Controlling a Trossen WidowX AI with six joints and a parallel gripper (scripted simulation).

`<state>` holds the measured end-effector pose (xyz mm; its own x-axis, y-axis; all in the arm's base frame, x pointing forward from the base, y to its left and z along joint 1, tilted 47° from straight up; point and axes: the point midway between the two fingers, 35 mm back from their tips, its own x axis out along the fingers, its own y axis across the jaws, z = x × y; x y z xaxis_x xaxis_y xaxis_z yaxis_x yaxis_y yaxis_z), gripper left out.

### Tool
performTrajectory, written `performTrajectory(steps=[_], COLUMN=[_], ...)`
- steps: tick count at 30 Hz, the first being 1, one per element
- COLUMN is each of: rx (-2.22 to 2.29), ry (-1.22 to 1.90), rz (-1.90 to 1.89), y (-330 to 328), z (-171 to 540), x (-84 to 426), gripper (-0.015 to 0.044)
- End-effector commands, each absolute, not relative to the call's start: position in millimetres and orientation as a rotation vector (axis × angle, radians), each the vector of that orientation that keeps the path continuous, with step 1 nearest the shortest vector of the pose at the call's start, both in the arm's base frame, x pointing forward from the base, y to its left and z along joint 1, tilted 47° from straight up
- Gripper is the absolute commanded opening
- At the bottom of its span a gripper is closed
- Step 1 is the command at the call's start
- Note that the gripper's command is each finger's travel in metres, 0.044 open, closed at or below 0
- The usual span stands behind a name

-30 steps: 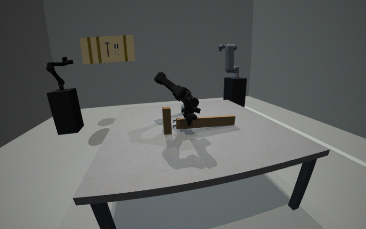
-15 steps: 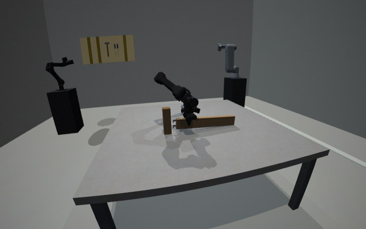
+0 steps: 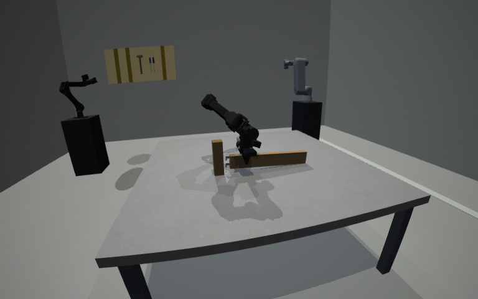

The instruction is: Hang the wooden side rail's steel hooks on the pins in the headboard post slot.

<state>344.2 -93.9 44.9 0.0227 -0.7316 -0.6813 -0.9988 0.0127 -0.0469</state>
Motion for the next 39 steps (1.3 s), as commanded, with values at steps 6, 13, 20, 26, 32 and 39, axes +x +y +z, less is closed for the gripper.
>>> performTrajectory(steps=[6, 13, 20, 26, 32, 39], rx=[-1.785, -1.785, -1.785, -1.785, -1.785, -1.785], ry=[1.754, 1.754, 1.754, 1.754, 1.754, 1.754], rz=[0.651, 0.651, 0.651, 0.651, 0.651, 0.651], y=[-92.3, -93.0, -93.9, -94.4, -94.9, -95.3], z=[48.2, 48.5, 48.9, 49.3, 49.7, 50.3], x=[345.1, 344.7, 345.4, 345.9, 345.5, 344.6], gripper=[0.0000, 0.0000, 0.0000, 0.0000, 0.0000, 0.0000])
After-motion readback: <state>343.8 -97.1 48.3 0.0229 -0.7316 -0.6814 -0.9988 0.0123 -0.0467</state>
